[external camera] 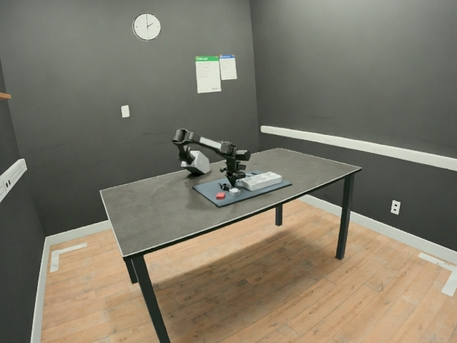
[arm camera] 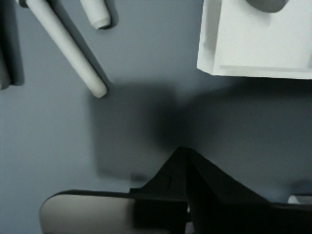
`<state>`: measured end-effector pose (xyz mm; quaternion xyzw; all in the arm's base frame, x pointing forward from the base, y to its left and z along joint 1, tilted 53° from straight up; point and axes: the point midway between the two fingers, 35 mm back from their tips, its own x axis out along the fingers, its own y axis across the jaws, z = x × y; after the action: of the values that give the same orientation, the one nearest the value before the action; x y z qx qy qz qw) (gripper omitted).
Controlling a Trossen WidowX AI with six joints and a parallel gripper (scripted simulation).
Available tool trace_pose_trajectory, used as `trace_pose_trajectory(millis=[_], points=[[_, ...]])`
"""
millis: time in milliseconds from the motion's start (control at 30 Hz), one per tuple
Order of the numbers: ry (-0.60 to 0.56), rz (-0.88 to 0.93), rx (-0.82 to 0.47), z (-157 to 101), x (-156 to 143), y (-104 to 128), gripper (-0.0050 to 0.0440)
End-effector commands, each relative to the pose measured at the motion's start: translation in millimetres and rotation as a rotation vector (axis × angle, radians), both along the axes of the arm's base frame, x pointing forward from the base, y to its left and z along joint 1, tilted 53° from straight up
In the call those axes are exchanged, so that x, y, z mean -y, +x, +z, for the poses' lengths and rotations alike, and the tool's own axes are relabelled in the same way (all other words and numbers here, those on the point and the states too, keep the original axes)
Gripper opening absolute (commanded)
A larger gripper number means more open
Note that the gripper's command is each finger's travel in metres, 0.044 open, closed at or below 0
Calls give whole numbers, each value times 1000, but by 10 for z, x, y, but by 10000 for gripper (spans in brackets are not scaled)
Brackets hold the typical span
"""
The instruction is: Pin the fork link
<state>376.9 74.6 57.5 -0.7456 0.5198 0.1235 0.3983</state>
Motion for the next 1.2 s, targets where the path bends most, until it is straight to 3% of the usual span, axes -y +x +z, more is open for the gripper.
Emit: trace_pose_trajectory(millis=[0,1167], points=[[8,5,8,25,-33,5,-50],[11,4,15,139,67,-22,-50]])
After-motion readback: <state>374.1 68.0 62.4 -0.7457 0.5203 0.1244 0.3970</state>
